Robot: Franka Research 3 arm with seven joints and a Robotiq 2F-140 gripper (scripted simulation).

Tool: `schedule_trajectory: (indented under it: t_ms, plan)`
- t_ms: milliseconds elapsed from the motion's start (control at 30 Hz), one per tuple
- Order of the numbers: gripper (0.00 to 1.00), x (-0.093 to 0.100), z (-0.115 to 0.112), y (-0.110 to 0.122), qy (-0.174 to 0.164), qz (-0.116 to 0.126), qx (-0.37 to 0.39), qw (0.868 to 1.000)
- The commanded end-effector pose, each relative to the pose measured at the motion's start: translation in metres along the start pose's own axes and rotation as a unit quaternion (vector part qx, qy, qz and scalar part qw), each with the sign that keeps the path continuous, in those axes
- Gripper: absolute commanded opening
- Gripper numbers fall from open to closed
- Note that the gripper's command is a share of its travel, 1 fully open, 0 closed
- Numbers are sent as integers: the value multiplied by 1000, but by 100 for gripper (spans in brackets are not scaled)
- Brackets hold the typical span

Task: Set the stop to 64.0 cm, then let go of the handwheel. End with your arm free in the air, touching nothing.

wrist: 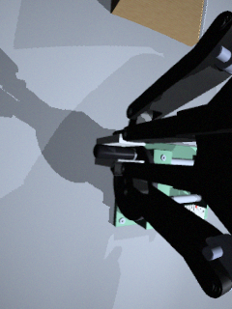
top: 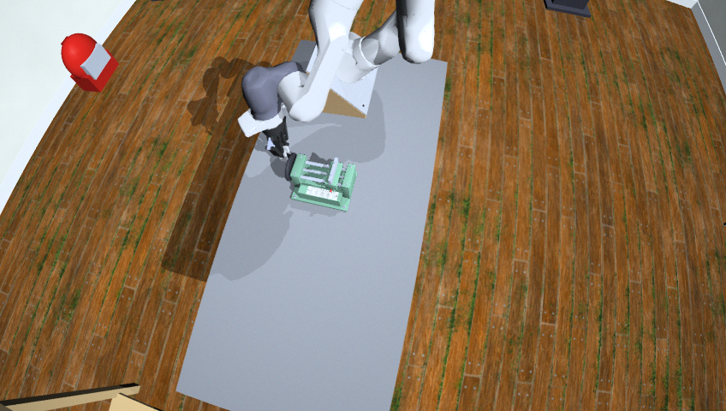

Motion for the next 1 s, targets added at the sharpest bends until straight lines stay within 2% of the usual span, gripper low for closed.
schedule_trajectory:
  t_ms: [0,467,967]
  plan:
    - [4,12,1,-4,1,1,2,1000]
    - [4,28,4,-26,1,1,2,1000]
    - [4,24,6,-52,1,1,2,1000]
Point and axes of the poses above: the point where the finger pads meet when closed, its own x axis back along the fingers, its own y axis across the jaws, z = x × y, the point moved 1 cm from there along x, back along the fingers, and after that the axes turned 6 degrees about x, right-handed, at the moved point
